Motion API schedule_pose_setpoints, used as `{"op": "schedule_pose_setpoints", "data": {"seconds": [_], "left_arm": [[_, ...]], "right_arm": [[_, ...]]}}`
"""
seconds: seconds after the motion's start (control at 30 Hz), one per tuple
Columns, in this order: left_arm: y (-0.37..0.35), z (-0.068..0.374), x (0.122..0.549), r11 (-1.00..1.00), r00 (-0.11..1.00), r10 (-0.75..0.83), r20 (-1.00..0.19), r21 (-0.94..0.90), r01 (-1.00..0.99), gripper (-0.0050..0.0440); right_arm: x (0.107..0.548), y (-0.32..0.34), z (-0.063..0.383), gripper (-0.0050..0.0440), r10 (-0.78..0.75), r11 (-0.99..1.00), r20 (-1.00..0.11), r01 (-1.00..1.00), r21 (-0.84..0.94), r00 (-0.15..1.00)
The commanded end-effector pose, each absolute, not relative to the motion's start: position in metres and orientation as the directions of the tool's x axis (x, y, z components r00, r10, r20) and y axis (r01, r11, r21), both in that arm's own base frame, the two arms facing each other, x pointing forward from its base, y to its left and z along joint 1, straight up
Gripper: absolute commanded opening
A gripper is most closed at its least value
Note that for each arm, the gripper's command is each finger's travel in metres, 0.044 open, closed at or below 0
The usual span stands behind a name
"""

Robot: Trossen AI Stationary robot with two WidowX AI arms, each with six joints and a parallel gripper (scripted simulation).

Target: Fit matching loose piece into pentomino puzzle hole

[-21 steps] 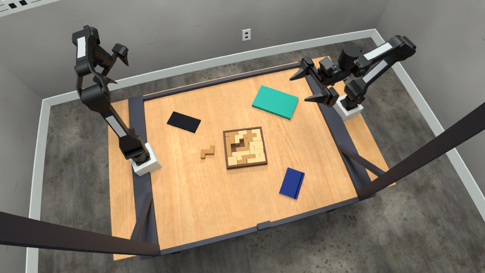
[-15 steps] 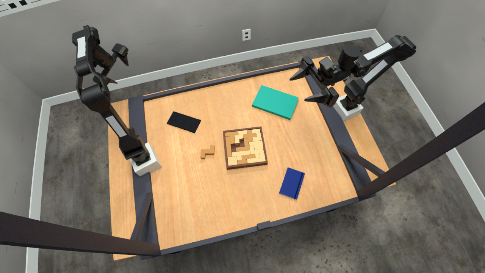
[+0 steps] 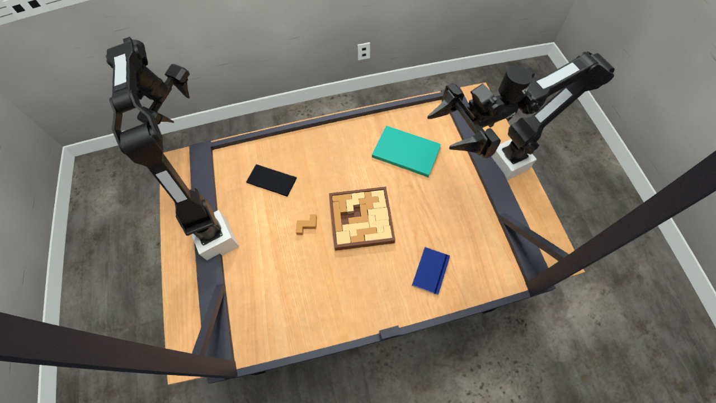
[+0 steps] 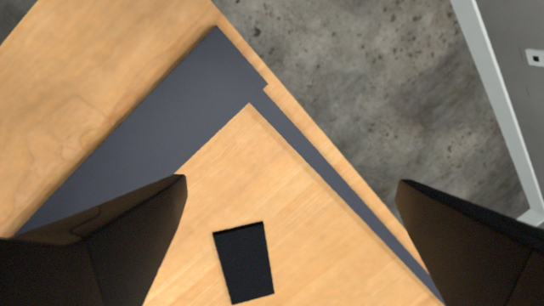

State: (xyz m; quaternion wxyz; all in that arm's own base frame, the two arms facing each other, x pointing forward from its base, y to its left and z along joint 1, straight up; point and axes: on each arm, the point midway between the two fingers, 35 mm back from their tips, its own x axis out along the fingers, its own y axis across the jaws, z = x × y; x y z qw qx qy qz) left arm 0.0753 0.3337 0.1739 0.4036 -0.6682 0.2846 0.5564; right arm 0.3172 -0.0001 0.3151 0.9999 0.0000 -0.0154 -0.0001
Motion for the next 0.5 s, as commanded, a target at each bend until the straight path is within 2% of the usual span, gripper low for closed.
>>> {"op": "schedule_pose_setpoints", "data": {"seconds": [0.0,0.2,0.33,0.4,0.47], "left_arm": [[0.331,0.176,0.083,-0.514,0.217,0.078,-0.973,-0.226,-0.827,0.0344],[0.313,0.155,0.136,-0.562,0.202,0.031,-0.979,-0.185,-0.806,0.0200],[0.281,0.132,0.189,-0.609,0.178,-0.010,-0.984,-0.136,-0.782,0.0197],[0.281,0.132,0.189,-0.609,0.178,-0.010,-0.984,-0.136,-0.782,0.0197],[0.261,0.122,0.213,-0.631,0.165,-0.024,-0.986,-0.113,-0.768,0.0197]], "right_arm": [[0.322,-0.003,0.323,0.0440,-0.007,1.000,0.032,0.007,-0.002,0.999],[0.353,-0.018,0.292,0.0440,-0.043,0.999,-0.131,0.043,-0.008,0.990],[0.377,-0.034,0.260,0.0440,-0.075,0.997,-0.272,0.075,-0.008,0.959],[0.377,-0.034,0.260,0.0440,-0.075,0.997,-0.272,0.075,-0.008,0.959],[0.386,-0.041,0.246,0.0440,-0.087,0.996,-0.331,0.089,-0.007,0.940]]}}
